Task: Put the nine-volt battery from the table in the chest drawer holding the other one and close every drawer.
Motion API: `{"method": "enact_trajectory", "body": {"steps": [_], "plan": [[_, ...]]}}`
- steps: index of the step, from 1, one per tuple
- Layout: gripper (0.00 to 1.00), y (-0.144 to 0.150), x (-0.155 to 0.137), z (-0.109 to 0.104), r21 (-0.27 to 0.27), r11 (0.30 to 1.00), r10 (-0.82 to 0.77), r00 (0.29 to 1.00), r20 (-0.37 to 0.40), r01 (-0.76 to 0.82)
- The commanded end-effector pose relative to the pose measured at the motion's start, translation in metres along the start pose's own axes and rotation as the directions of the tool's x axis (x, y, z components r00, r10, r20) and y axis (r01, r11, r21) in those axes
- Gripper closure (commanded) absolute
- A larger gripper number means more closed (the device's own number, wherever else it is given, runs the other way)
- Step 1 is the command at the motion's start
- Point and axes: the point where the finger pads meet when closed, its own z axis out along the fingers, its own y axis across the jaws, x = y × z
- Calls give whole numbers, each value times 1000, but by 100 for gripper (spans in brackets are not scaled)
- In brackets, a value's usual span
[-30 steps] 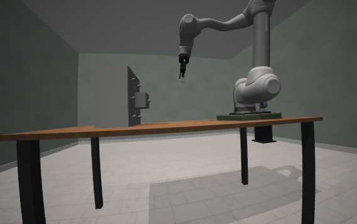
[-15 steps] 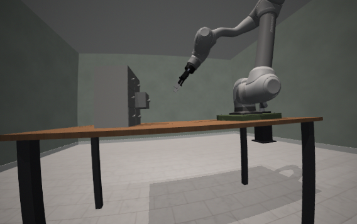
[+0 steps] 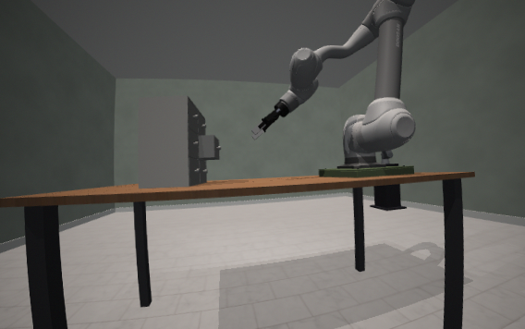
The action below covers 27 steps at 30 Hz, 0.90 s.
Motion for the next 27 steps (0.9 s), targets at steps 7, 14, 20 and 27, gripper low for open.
{"method": "enact_trajectory", "body": {"steps": [7, 14, 20, 27], "plan": [[0, 0, -2, 6, 48, 999, 2, 998, -56, 0], [0, 3, -2, 19, 39, 999, 6, 985, -171, 0], [0, 2, -2, 34, 40, 999, 11, 955, -295, 0], [0, 2, -3, 40, 39, 999, 13, 939, -344, 0]]}}
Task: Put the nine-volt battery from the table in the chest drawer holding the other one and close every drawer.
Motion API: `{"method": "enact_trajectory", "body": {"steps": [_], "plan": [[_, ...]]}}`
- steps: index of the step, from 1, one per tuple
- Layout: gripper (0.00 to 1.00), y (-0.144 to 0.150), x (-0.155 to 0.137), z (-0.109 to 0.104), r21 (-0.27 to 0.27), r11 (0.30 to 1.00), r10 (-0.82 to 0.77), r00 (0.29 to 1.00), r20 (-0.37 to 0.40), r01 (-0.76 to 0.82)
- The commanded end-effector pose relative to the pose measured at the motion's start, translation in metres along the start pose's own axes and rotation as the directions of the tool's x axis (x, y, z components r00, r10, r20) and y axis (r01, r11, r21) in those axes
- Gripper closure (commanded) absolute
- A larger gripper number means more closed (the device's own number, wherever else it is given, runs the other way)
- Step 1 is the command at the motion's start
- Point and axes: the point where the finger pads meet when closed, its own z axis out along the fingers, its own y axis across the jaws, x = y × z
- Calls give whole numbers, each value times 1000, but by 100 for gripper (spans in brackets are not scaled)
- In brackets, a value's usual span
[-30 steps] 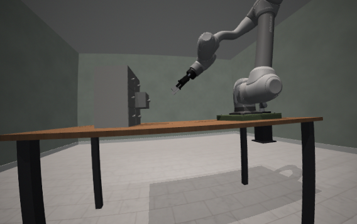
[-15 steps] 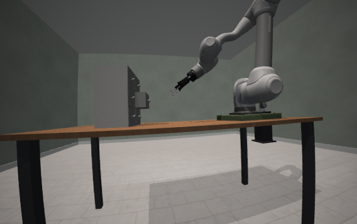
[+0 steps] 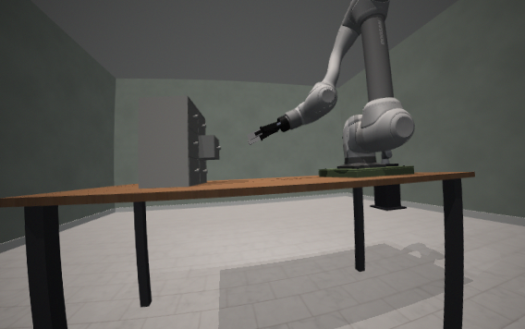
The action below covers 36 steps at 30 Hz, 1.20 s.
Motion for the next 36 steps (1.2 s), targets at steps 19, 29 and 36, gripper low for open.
{"method": "enact_trajectory", "body": {"steps": [19, 29, 36], "plan": [[100, 4, -2, 7, 21, 1000, 1, 998, -62, 0], [100, 4, -2, 7, 21, 1000, 1, 998, -62, 0], [100, 4, -1, 9, 21, 1000, 1, 998, -62, 0]]}}
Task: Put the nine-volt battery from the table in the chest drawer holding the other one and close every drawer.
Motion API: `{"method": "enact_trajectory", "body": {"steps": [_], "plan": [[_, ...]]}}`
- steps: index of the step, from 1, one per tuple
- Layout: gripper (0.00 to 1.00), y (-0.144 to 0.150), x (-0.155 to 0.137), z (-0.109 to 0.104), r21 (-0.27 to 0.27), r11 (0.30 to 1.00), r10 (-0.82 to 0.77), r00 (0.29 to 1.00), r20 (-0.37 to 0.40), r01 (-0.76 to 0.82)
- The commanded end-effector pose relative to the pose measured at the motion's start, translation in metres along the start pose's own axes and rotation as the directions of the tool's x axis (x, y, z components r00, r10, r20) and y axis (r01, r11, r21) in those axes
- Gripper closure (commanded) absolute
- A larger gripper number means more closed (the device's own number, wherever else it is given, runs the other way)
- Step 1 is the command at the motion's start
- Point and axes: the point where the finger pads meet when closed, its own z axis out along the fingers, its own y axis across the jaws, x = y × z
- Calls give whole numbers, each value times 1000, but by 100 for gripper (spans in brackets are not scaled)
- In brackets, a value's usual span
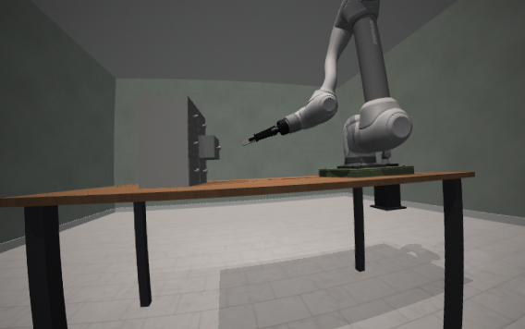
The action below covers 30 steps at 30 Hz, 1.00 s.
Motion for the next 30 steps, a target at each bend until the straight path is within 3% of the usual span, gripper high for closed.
{"method": "enact_trajectory", "body": {"steps": [1, 10, 23, 30], "plan": [[100, 0, 0, 2, 0, 1000, 0, 1000, 0, 0], [100, 0, 1, 18, 0, 1000, 0, 1000, 0, 0], [100, 0, 3, 59, 0, 1000, 0, 1000, 0, 0], [100, 0, 3, 66, 0, 1000, 0, 1000, 0, 0]]}}
